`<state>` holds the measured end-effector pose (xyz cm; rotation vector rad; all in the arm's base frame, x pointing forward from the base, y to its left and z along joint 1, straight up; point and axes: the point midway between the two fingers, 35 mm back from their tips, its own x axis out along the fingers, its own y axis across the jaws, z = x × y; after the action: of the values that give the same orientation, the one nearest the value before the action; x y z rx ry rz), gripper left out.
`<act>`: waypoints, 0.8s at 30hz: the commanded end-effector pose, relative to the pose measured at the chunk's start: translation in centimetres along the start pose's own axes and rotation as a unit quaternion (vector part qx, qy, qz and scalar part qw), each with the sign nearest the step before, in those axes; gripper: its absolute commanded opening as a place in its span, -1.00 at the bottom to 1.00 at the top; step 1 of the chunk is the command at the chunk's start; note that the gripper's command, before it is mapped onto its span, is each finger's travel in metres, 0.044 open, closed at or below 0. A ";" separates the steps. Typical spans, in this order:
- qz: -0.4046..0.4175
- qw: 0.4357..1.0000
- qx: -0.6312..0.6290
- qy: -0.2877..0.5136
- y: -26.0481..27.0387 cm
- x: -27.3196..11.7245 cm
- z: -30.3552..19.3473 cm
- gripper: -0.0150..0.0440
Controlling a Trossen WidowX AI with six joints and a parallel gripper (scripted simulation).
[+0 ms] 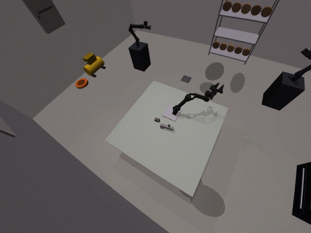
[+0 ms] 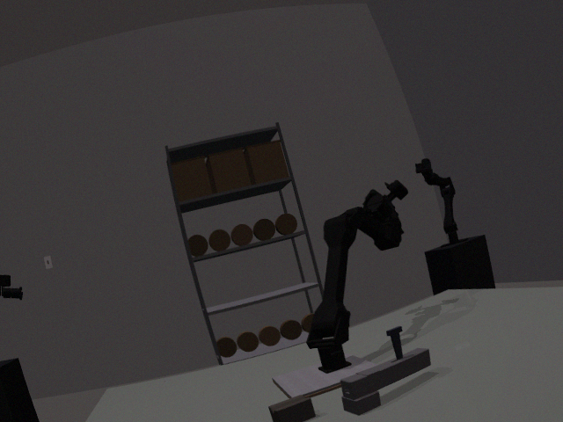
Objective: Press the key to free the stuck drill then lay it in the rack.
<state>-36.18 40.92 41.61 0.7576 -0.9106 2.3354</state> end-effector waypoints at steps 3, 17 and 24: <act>0.000 1.000 0.000 0.000 0.0 0.0 0.0 0.60; -0.064 0.990 0.017 0.123 -8.0 -3.9 -4.0 -0.49; -0.154 0.954 0.025 0.256 -17.3 -11.3 -6.9 -0.49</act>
<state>-24.53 51.83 38.17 0.3563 -0.5761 2.2077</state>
